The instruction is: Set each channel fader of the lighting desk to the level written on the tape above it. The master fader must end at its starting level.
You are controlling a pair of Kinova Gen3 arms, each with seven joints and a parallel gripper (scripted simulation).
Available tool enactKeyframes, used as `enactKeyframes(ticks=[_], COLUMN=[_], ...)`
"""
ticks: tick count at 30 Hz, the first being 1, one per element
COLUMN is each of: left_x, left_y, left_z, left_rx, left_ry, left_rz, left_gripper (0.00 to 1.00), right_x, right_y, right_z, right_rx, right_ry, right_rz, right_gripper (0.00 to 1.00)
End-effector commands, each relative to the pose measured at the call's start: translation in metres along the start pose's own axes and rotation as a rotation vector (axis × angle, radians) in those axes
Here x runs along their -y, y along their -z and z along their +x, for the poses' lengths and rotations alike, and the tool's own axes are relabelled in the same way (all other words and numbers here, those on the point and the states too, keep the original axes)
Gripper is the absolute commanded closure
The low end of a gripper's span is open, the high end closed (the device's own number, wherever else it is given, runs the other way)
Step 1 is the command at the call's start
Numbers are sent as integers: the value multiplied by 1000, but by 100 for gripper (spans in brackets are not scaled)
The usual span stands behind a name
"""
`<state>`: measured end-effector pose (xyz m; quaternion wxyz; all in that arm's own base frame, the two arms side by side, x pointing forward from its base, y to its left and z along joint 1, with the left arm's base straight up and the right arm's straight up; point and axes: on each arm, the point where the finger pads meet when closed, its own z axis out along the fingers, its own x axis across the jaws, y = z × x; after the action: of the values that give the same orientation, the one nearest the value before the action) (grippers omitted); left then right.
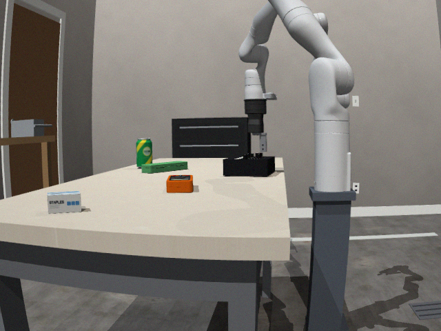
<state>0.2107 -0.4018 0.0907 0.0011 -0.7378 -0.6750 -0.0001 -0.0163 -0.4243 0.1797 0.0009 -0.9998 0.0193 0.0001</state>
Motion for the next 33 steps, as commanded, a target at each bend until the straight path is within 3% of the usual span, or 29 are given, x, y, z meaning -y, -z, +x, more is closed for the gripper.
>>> enactKeyframes(ticks=[1,33], left_x=[0,0], left_y=[1,-8], left_z=[0,0], left_rx=[2,2], left_ry=[0,0], left_rz=[-1,-1], left_gripper=[100,100], right_x=[0,0], right_y=[1,1], right_z=[0,0], right_rx=[0,0], right_ry=[0,0], right_rz=[-2,-2], right_gripper=[0,0])
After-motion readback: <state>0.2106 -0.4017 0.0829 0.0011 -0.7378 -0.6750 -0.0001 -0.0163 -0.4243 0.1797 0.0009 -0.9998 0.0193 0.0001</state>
